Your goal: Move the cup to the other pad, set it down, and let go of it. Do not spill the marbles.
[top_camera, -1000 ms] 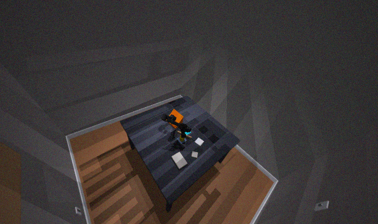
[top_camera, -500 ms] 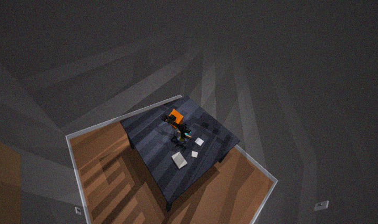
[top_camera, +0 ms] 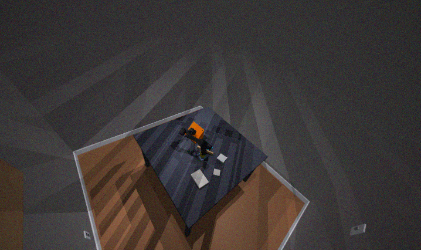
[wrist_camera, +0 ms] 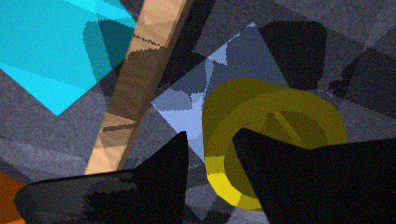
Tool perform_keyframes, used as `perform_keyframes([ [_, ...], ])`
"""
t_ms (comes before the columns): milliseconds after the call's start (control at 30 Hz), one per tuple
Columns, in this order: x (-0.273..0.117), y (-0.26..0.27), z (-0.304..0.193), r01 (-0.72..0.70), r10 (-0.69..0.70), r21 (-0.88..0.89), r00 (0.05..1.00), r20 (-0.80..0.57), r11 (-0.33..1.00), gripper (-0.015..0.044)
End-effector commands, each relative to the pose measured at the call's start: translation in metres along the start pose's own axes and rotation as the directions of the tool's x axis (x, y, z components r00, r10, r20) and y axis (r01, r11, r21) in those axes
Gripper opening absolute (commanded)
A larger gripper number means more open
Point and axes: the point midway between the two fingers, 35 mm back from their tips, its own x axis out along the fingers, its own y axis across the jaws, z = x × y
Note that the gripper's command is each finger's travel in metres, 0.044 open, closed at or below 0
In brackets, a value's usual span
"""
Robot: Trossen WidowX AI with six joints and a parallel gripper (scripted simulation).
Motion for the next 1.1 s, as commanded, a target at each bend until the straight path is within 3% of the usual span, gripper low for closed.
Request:
perform_keyframes([
  [0,0.0,0.0,0.0,0.0,0.0,0.001,1.0,0.0,1.0,0.0133],
  [633,0.0,0.0,0.0,0.0,0.0,0.001,1.0,0.0,1.0,0.0],
  [1067,-0.035,0.0,0.003,-0.003,0.003,-0.004,1.0,0.001,1.0,0.0],
])
